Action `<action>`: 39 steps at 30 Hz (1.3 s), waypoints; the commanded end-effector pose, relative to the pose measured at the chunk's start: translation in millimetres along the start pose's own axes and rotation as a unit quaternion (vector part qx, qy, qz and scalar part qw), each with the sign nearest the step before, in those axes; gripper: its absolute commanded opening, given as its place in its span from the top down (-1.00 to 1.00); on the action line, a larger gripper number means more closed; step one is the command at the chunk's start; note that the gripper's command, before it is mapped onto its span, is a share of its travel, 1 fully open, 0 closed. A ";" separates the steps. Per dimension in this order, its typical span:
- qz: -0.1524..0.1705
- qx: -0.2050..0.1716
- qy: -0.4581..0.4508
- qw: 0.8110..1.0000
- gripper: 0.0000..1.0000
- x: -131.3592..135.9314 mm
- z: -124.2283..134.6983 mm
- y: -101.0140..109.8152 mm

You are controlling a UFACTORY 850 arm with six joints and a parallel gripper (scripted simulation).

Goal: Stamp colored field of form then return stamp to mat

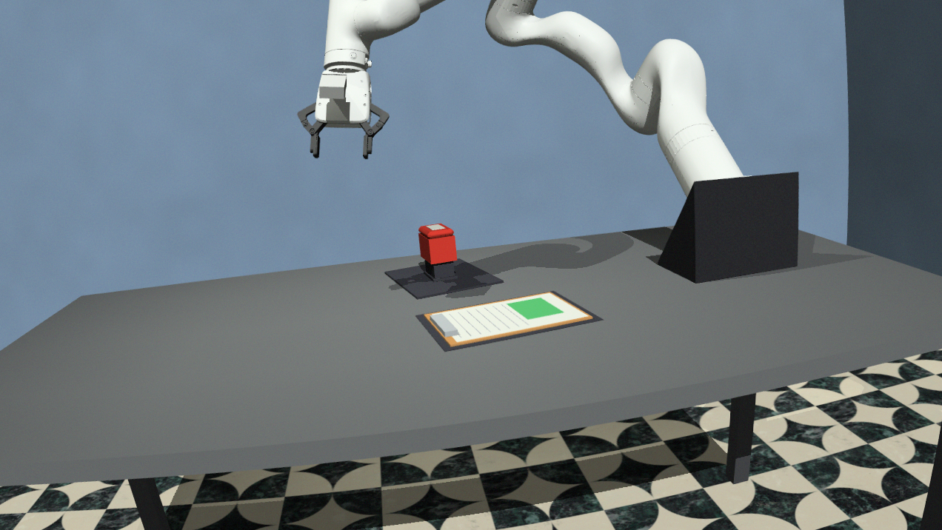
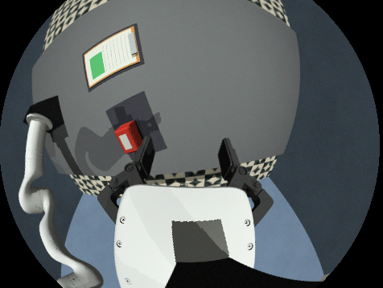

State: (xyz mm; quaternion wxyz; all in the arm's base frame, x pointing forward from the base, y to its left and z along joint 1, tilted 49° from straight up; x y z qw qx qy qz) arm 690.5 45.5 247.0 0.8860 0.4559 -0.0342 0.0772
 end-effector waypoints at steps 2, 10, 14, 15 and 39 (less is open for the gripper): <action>0.001 0.000 0.000 1.000 -1.00 0.6 -0.1 1.0; 0.001 0.000 0.000 1.000 -1.00 0.6 -0.1 1.0; 0.001 0.000 0.000 1.000 -1.00 0.6 -0.1 1.0; 0.001 0.000 0.000 1.000 -1.00 0.6 -0.1 1.0; -0.090 -0.107 0.114 0.984 -1.00 -173.5 69.6 -59.9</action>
Point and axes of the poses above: the point where the finger pads meet when closed, its own y axis back along the fingers, its own x axis across the jaws, z = x × y, the point moved 2 cm from there along y, back along the fingers, and after that the axes turned 5 degrees about y, right-handed, at the moved point
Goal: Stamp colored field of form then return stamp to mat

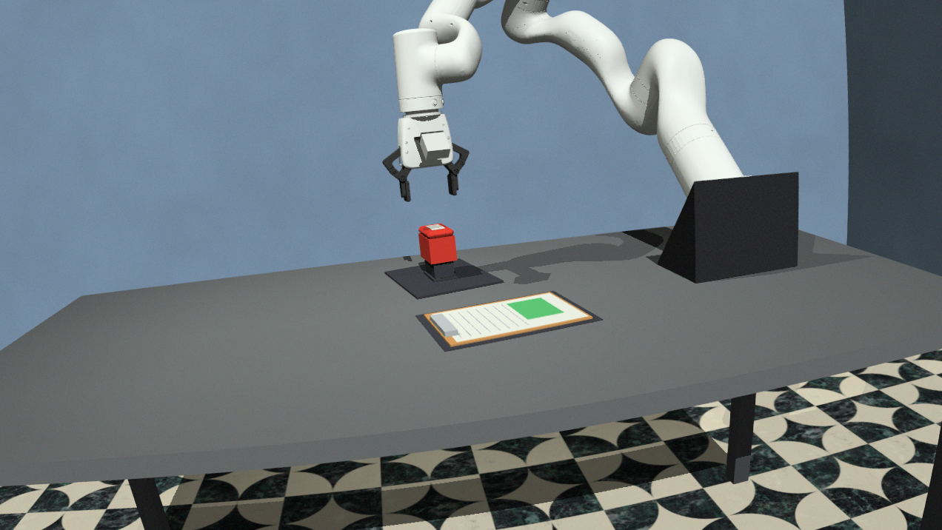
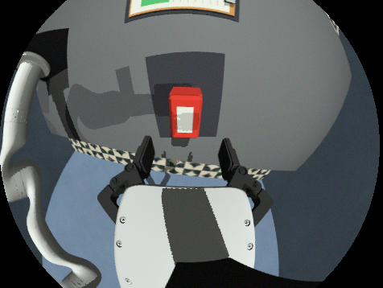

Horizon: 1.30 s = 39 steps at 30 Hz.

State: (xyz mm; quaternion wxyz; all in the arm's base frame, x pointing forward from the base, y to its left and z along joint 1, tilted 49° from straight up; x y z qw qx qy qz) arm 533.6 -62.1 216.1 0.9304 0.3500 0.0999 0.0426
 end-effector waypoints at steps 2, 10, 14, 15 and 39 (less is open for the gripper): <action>0.001 -0.003 0.001 1.000 -1.00 -3.7 0.7 -0.8; 0.001 -0.003 0.001 1.000 -1.00 -3.7 0.7 -0.8; 0.001 -0.003 0.001 1.000 -1.00 -3.5 0.8 3.0; 0.001 -0.003 0.001 1.000 -1.00 -3.2 0.9 9.6; 0.003 0.000 0.247 0.969 -1.00 45.0 -102.3 55.7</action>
Point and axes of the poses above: the point where the finger pads meet when closed, its own y axis back along the fingers, its own x axis across the jaws, z = x × y, the point moved 2 cm from there along y, back along the fingers, and after that the axes turned 5 degrees about y, right-handed, at the moved point
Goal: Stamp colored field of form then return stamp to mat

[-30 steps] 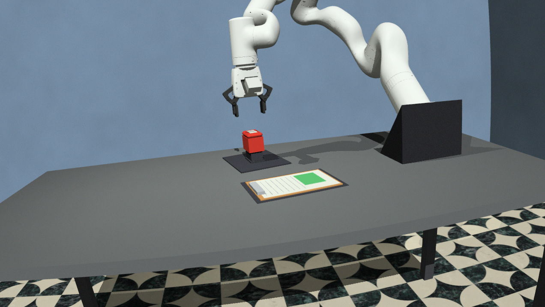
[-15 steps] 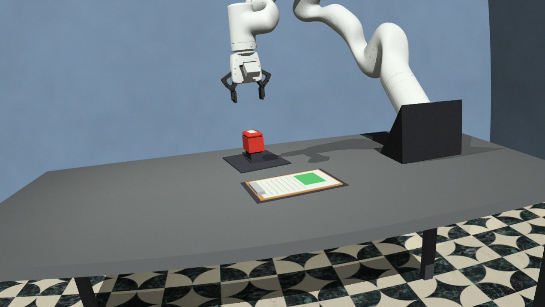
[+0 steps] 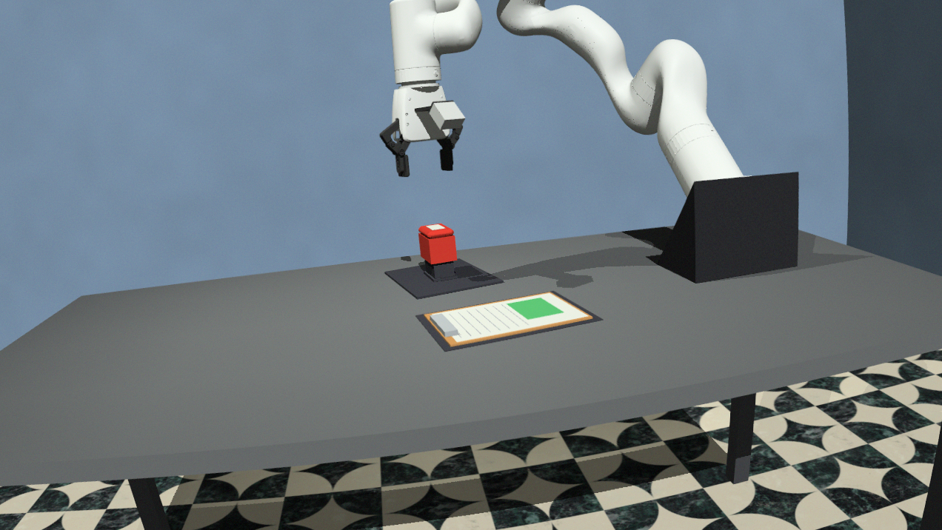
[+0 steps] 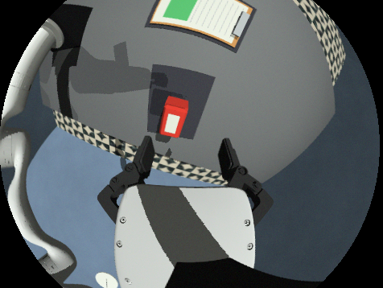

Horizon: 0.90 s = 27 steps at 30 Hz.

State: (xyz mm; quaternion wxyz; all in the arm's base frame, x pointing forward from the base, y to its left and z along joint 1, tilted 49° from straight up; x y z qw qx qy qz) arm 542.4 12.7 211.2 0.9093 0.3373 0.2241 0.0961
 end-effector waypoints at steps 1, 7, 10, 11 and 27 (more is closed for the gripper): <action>-0.001 0.005 0.139 0.990 -1.00 44.2 -54.5 3.0; 0.003 0.002 0.245 0.969 -1.00 68.7 -103.9 2.5; 0.004 0.000 0.357 0.934 -1.00 93.1 -157.5 0.2; 0.005 0.000 0.376 0.927 -1.00 96.2 -166.4 -0.4; -0.005 0.003 0.580 0.815 -1.00 122.5 -221.6 -46.1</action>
Point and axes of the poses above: the point where the finger pads meet when closed, its own y axis back along the fingers, its own x axis across the jaws, z = x × y, the point moved 2 cm from there along y, back along the fingers, and after that the axes turned 5 degrees about y, right-handed, at the moved point
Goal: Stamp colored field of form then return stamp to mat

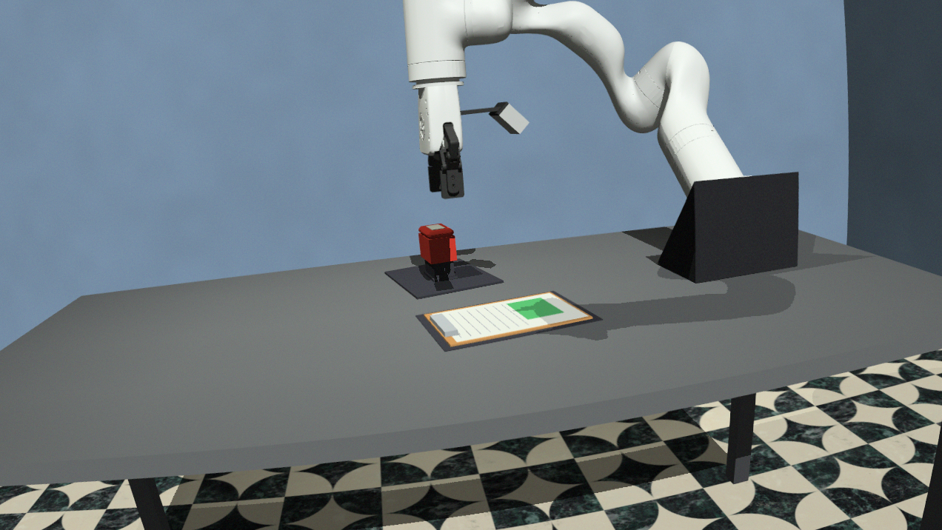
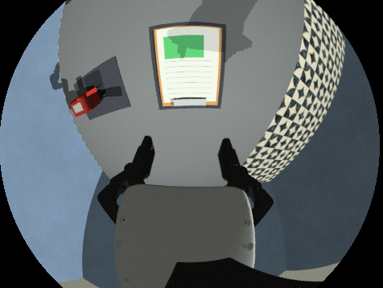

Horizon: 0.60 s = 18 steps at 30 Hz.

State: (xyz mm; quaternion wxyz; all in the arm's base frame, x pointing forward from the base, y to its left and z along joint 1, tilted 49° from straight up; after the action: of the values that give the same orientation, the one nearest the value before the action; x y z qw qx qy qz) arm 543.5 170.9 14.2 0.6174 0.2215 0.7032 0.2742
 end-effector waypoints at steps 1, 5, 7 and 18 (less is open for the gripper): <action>-0.004 0.008 0.009 1.000 -1.00 0.2 2.1 -57.3; -0.002 0.009 0.010 1.000 -1.00 0.8 -0.8 -97.6; -0.002 0.009 0.010 1.000 -1.00 0.8 -0.8 -97.6; -0.002 0.009 0.010 1.000 -1.00 0.8 -0.8 -97.6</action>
State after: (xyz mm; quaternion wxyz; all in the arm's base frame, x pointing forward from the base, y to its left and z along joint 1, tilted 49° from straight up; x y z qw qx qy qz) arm 544.8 97.6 -50.9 0.6083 0.2229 0.7126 0.2691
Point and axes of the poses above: the point where the finger pads meet when closed, its own y axis back along the fingers, its own x axis across the jaws, z = x × y, the point moved 2 cm from there along y, back along the fingers, and after that the axes turned 5 degrees about y, right-handed, at the moved point
